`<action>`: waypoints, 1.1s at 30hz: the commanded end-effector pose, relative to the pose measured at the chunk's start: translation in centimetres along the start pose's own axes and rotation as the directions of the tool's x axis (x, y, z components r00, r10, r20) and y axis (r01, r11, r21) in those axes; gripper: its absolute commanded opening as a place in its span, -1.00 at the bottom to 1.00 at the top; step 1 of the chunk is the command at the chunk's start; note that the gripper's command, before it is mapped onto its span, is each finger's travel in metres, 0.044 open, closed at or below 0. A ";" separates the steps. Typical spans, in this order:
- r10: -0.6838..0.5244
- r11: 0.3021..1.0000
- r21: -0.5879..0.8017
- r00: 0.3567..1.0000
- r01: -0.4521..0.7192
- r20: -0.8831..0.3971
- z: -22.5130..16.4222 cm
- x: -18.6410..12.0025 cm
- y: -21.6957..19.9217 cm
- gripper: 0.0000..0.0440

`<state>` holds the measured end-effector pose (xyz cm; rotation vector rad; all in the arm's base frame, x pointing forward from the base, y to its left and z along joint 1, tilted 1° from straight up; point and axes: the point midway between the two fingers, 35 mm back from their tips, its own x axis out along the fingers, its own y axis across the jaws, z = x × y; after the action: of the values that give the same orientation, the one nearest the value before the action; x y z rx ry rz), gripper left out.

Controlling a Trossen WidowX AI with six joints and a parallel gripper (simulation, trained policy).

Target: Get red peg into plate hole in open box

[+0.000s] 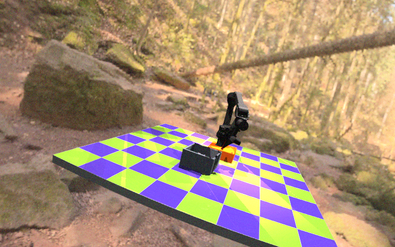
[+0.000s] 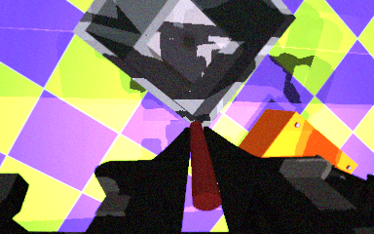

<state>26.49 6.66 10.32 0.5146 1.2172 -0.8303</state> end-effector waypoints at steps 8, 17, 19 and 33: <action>0.001 0.998 0.065 1.000 -0.003 0.029 5.1 1.3 0.1 -1.00; 0.004 0.998 0.066 1.000 -0.006 0.018 8.8 3.6 0.0 -1.00; 0.007 0.998 0.058 1.000 -0.008 0.010 9.4 4.2 0.0 -1.00; 0.026 0.998 -0.048 0.996 -0.030 -0.080 10.4 8.9 0.2 -0.59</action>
<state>33.96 -3.29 5.43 0.5309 1.2785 -0.7768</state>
